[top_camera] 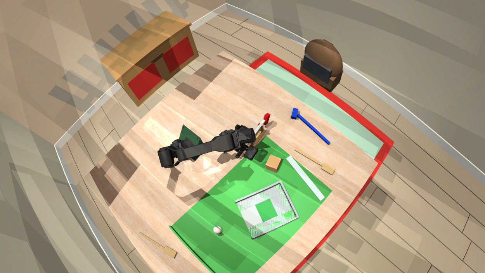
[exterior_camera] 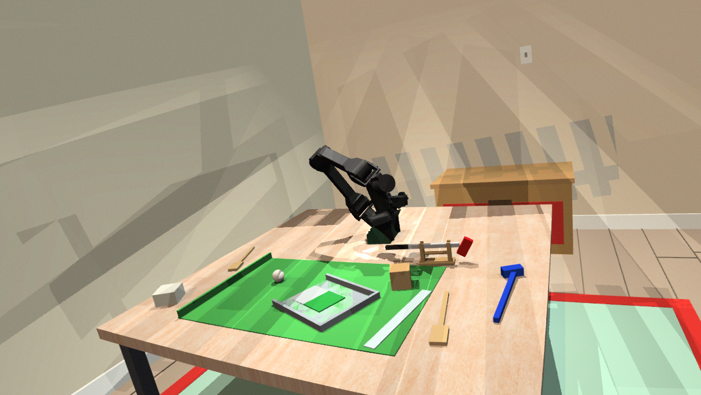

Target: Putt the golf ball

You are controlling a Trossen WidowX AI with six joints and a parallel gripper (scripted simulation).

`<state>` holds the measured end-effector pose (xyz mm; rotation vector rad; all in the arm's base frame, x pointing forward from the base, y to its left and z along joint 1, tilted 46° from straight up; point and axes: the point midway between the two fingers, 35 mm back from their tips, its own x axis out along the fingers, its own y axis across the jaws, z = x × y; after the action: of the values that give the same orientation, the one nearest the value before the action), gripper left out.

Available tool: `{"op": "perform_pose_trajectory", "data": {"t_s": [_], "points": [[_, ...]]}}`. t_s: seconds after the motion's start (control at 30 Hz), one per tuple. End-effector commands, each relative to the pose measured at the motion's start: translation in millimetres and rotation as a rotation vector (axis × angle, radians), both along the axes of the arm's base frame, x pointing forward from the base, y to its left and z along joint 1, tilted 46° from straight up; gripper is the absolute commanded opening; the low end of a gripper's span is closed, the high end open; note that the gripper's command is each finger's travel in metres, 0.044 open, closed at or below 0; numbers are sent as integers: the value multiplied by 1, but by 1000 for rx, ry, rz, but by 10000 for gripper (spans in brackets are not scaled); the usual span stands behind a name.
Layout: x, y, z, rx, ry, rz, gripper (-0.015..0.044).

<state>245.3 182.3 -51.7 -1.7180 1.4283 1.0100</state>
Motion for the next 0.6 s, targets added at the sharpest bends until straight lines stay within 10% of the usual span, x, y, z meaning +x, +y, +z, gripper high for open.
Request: {"op": "perform_pose_trajectory", "data": {"t_s": [0.0,0.57], "points": [[-8,-11,-5,-38,53,-8,440],[-11,-39,-27,-39,53,-8,440]]}}
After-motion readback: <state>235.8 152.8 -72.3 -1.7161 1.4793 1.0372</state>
